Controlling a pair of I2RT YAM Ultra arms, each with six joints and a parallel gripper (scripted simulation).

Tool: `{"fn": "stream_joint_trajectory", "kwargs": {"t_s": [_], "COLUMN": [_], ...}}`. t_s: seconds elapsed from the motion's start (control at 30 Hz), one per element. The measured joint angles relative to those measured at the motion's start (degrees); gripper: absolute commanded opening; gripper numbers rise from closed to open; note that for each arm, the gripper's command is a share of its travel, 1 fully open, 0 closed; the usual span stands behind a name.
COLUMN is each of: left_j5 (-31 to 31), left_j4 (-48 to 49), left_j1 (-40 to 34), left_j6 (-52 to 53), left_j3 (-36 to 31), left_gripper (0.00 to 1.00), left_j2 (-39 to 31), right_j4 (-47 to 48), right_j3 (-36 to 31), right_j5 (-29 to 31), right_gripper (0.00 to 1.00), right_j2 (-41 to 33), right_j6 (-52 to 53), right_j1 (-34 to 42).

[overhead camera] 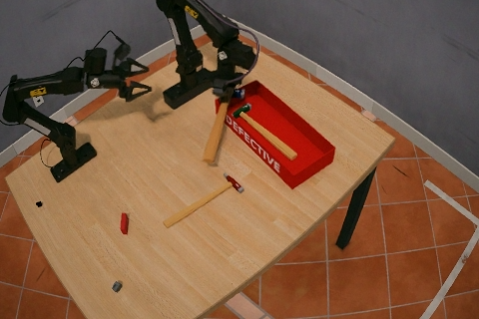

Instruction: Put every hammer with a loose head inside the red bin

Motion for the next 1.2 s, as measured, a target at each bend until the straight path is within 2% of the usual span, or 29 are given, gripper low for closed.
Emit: {"fn": "stream_joint_trajectory", "kwargs": {"t_s": [0.13,0.23,0.6,0.73,1.2], "left_j5": [0.2,0.8,1.9,1.2,-3.4], "left_j4": [-0.1,-0.2,-0.8,0.4,7.6], "left_j1": [7.7,10.8,13.6,13.6,12.5], "left_j6": [6.0,9.3,12.6,7.6,-22.1], "left_j3": [3.1,5.0,7.0,7.0,2.6], "left_gripper": [0.15,0.15,0.15,0.15,0.15], "left_j2": [4.0,6.4,8.6,8.6,4.9], "right_j4": [7.6,10.7,15.2,15.5,15.7], "right_j3": [-2.0,-2.9,-3.0,-3.0,-3.0], "right_j5": [-0.8,-1.1,-1.4,-1.4,-1.4], "right_gripper": [1.0,1.0,1.0,1.0,1.0], "right_j2": [8.3,11.5,11.9,11.9,11.9], "right_j6": [-0.3,-0.4,-0.4,-0.4,-0.4], "right_j1": [-0.2,-0.3,-0.3,-0.3,-0.3]}}
